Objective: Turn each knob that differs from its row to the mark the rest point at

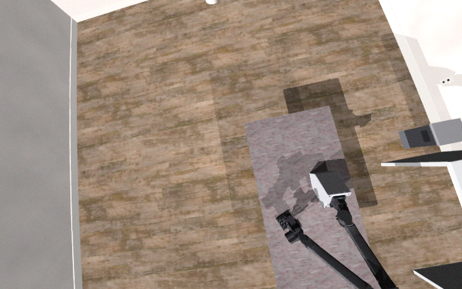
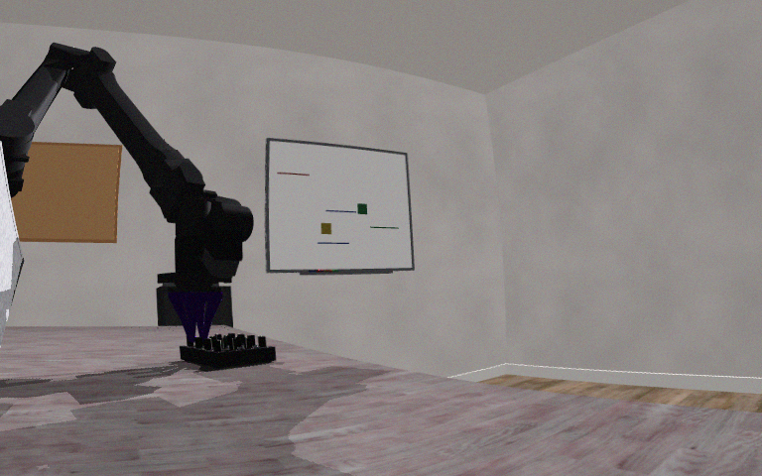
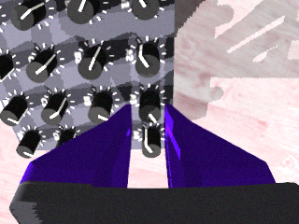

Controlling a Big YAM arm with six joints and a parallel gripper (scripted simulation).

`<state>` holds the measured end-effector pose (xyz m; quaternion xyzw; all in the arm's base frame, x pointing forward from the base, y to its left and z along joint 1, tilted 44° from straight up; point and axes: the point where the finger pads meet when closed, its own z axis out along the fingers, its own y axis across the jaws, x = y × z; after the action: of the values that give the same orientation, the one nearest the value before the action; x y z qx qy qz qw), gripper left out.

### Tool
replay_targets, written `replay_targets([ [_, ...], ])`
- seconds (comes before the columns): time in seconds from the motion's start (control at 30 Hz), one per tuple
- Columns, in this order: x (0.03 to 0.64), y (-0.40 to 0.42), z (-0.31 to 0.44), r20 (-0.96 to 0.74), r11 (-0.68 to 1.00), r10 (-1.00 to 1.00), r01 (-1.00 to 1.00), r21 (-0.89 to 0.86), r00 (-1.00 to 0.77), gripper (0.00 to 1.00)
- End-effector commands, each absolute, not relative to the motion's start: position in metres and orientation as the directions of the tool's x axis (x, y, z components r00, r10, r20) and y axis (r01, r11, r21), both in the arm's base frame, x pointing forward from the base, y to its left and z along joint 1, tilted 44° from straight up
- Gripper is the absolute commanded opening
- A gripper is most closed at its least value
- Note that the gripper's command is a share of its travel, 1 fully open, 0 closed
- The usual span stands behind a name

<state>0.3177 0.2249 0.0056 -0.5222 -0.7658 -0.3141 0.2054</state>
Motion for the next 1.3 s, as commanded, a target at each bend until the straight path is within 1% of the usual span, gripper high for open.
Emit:
replay_targets([
  [0.0,0.3187,0.2273,0.0053,0.64,0.258,0.672,0.928,0.269,-0.373,0.19],
  [0.5,0.3187,0.2273,0.0053,0.64,0.258,0.672,0.928,0.269,-0.373,0.19],
  [0.53,0.3187,0.2273,0.0053,0.64,0.258,0.672,0.928,0.269,-0.373,0.08],
  [1.27,0.3188,0.2274,0.0055,0.64,0.259,0.672,0.928,0.269,-0.373,0.08],
])
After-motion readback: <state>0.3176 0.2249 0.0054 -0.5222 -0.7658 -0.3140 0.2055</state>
